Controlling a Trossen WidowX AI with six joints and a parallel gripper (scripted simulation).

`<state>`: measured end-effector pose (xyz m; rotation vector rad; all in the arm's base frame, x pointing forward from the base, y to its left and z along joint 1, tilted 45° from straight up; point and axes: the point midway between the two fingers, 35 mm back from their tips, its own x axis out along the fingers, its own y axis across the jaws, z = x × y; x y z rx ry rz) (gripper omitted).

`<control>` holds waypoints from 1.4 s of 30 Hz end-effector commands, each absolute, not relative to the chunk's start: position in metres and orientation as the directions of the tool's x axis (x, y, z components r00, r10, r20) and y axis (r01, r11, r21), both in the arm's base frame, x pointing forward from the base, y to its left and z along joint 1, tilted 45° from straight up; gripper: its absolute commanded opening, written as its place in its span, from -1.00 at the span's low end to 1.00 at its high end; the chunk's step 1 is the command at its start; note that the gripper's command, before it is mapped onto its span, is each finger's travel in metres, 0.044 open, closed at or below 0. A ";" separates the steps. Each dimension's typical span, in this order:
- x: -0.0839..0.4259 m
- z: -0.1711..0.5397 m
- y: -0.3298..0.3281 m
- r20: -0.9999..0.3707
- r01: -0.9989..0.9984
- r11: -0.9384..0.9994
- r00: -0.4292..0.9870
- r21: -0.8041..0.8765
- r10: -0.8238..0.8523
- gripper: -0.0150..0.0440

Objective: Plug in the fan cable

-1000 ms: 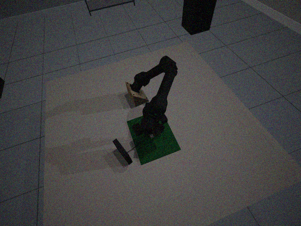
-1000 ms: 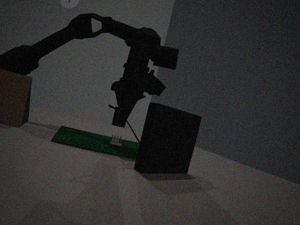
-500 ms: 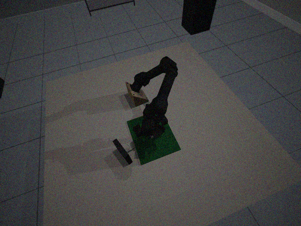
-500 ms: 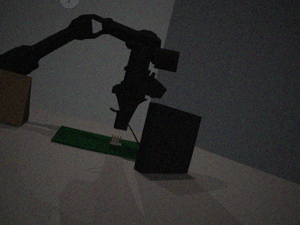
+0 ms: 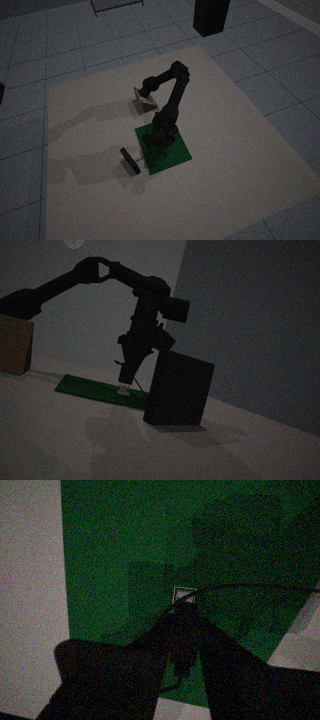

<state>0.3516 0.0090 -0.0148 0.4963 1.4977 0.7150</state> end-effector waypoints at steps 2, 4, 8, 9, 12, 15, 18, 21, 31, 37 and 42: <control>0.352 -0.015 0.010 -0.714 -0.111 0.706 -0.064 0.700 0.698 -0.49; 0.352 -0.015 0.010 -0.714 -0.111 0.706 -0.064 0.700 0.698 -0.49; 0.352 -0.015 0.010 -0.714 -0.113 0.705 -0.064 0.700 0.698 -0.49; 0.352 -0.015 0.010 -0.714 -0.113 0.705 -0.064 0.700 0.698 -0.49; 0.353 -0.015 0.010 -0.714 -0.114 0.705 -0.064 0.700 0.698 -0.49; 0.353 -0.015 0.010 -0.714 -0.114 0.705 -0.064 0.700 0.698 -0.49; 0.353 -0.015 0.010 -0.714 -0.114 0.705 -0.064 0.700 0.698 -0.49; 0.353 -0.016 0.010 -0.714 -0.115 0.705 -0.064 0.700 0.698 -0.49; 0.352 -0.017 0.012 -0.714 -0.114 0.705 -0.064 0.700 0.698 -0.49; 0.351 -0.018 0.013 -0.713 -0.113 0.705 -0.064 0.700 0.698 -0.49; 0.351 -0.019 0.013 -0.713 -0.113 0.705 -0.064 0.700 0.698 -0.49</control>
